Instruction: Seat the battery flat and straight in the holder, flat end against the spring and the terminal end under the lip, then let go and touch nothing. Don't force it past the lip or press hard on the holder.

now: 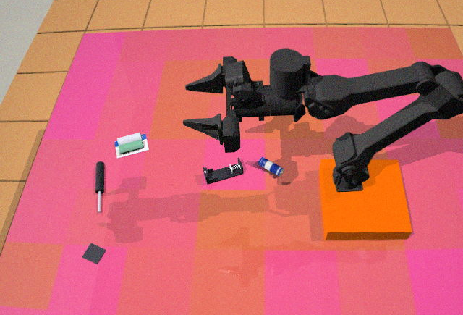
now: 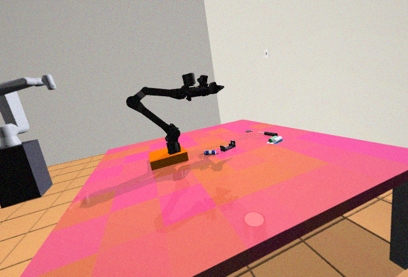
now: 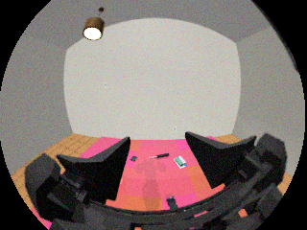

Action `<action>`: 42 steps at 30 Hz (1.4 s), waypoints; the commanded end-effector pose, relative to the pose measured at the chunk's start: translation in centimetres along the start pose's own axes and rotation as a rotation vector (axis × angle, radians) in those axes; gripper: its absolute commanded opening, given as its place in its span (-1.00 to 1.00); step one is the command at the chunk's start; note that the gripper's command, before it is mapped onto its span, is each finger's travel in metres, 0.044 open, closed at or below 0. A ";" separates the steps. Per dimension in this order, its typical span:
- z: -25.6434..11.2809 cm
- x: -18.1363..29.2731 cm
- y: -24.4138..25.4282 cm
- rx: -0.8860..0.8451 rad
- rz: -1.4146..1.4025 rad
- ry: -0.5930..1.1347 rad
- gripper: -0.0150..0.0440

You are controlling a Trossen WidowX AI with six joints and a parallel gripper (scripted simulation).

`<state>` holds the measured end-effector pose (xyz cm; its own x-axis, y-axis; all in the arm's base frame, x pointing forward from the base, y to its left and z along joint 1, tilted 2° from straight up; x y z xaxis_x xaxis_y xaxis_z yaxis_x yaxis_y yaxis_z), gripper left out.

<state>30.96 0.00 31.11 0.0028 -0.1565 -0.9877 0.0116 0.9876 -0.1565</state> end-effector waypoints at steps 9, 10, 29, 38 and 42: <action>-0.9 16.4 -3.4 0.109 0.188 0.740 0.32; -1.7 18.0 -3.7 0.124 0.218 0.827 0.32; -12.5 27.1 -3.8 0.263 0.547 1.579 0.32; -12.4 28.0 -3.7 0.263 0.547 1.579 0.32; -12.4 28.6 -3.5 0.263 0.547 1.579 0.32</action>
<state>18.93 -8.04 4.24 -0.8668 0.4986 -0.0083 0.4983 0.8666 0.0246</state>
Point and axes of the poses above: the point midway between the two fingers, 35 mm back from their tips, its own z axis out along the fingers, its own y axis across the jaws, x = y × z, the point moved 1 cm from there along -z, back along the fingers, and after that the axes turned 8 degrees about -z, right-handed, at the moved point
